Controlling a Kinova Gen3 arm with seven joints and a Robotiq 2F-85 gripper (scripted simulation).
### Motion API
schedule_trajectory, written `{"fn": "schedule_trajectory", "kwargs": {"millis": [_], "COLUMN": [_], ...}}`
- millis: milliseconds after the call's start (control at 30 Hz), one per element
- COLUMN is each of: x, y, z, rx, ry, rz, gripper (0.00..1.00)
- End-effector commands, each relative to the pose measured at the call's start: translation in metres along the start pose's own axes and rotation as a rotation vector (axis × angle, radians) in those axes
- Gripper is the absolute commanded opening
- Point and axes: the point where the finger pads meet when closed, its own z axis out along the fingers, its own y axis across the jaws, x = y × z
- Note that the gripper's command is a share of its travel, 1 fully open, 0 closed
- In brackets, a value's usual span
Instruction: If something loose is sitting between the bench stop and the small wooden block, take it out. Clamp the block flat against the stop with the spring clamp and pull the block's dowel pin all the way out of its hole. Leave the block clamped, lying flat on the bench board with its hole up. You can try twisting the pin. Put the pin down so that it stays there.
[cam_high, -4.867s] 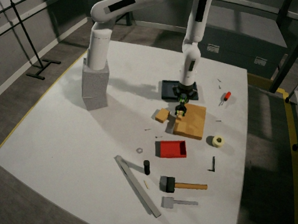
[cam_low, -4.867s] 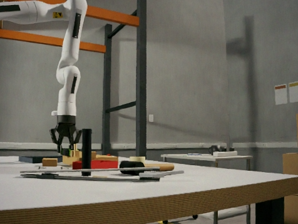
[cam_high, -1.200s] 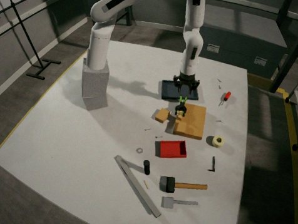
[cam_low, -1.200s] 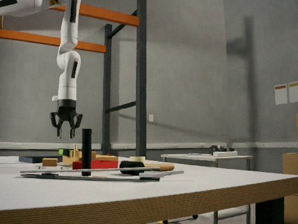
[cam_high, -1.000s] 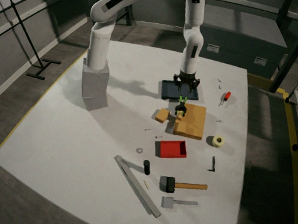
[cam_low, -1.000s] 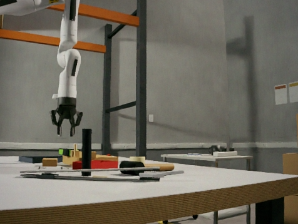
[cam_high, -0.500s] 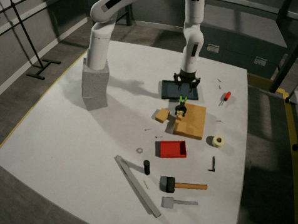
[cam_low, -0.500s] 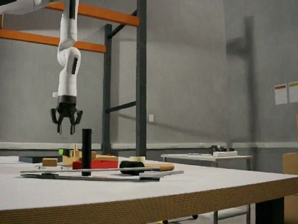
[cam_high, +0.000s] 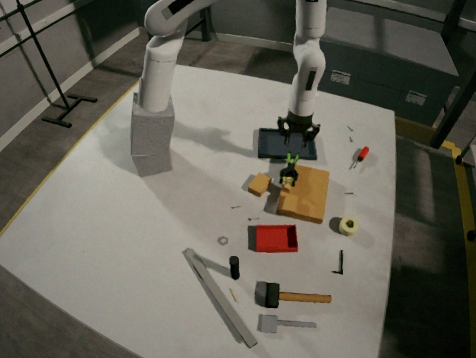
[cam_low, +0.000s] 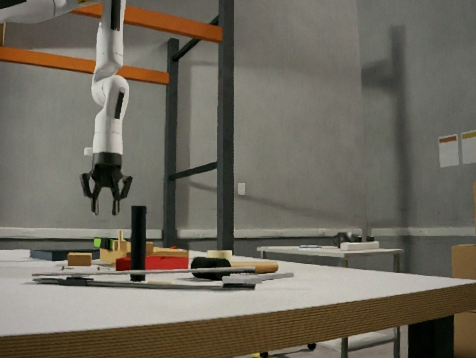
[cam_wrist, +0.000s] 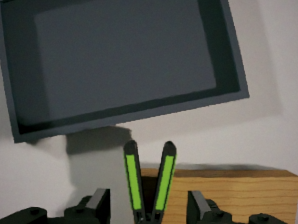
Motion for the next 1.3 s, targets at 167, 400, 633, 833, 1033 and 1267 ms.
{"fn": "schedule_trajectory", "kwargs": {"millis": [167,400,633,833,1033,1267], "x": [0.0,0.0,0.0,-0.0003,-0.0008,-0.0027], "y": [0.0006,0.0006,0.0006,0.0004,0.0001,-0.0009], "z": [-0.0005,-0.0005,-0.0005,-0.0005,-0.0004,-0.0002], "rx": [-0.001,-0.001,-0.001,-0.001,0.0,0.004], "ry": [0.0,0.0,0.0,0.0,0.0,0.001], "rz": [0.0,0.0,0.0,-0.005,-0.014,-0.047], "gripper": [0.54,0.54,0.54,0.54,0.54,0.54]}}
